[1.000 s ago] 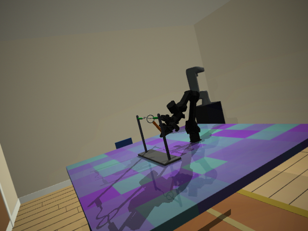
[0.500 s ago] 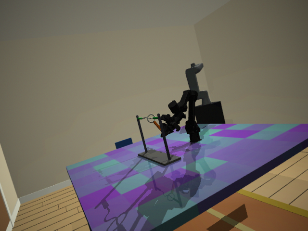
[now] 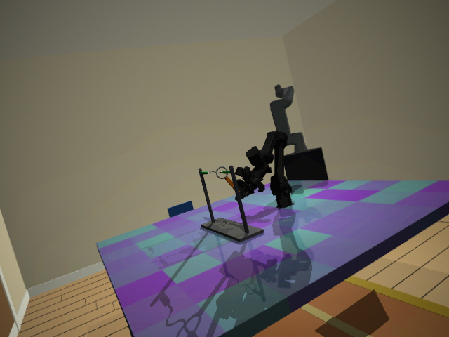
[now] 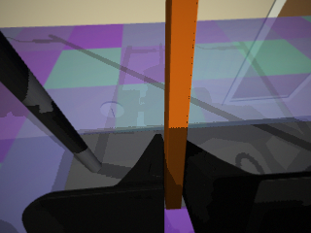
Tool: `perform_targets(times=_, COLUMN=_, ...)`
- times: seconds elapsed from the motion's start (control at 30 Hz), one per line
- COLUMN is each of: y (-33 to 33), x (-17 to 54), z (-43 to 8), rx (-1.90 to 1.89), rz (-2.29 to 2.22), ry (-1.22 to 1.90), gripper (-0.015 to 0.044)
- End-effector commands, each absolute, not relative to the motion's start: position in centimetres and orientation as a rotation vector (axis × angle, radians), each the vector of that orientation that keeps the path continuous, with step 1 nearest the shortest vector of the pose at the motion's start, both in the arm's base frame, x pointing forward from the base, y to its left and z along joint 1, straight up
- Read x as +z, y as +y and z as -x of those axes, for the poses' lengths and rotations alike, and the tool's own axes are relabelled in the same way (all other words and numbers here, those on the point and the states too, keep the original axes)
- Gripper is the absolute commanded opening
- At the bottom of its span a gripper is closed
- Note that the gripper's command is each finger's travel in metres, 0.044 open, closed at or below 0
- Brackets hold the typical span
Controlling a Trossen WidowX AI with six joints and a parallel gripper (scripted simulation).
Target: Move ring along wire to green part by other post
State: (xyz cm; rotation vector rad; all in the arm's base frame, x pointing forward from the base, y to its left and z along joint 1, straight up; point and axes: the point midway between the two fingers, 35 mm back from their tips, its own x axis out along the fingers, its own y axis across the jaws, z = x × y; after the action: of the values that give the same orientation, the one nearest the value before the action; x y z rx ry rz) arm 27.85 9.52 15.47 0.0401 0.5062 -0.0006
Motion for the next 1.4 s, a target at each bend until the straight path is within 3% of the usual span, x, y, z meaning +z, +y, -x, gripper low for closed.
perform_targets(times=0.0, y=9.8, x=15.5, z=-27.9, rx=0.006, rz=-0.031, ry=0.503, gripper=-0.015)
perform_targets(times=1.37, y=12.4, x=14.0, z=-27.9, rx=0.019, rz=-0.027, ry=0.495, gripper=-0.015)
